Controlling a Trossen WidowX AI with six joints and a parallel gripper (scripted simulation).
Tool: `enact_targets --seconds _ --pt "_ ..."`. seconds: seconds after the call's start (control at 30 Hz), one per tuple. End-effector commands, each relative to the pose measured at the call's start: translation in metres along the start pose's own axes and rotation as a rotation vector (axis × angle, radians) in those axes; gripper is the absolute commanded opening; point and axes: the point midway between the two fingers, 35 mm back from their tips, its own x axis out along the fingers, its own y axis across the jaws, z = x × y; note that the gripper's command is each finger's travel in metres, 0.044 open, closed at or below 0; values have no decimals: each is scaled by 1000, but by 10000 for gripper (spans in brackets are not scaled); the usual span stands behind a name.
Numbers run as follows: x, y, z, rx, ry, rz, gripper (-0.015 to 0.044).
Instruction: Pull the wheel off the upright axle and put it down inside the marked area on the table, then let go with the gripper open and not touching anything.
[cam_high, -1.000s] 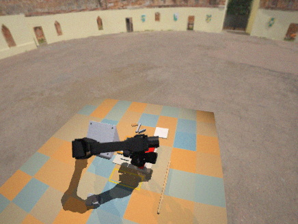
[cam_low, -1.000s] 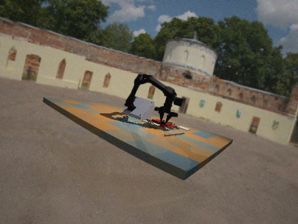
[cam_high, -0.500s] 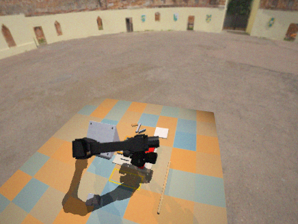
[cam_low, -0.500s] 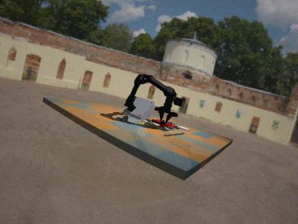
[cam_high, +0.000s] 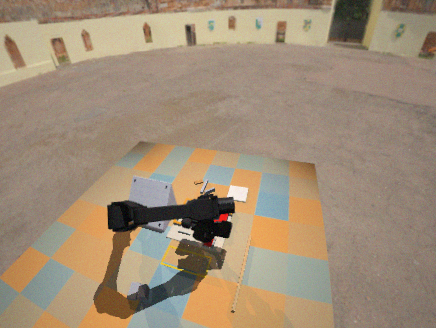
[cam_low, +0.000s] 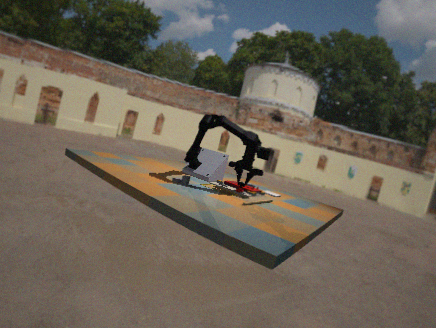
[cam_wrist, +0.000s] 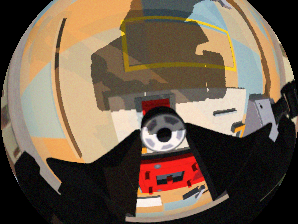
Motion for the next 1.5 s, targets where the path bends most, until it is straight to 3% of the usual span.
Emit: enact_targets --seconds 0.0,1.47 --pt "-5 2 -1 5 4 7 0" --pt "-19 1 -1 2 2 9 0"
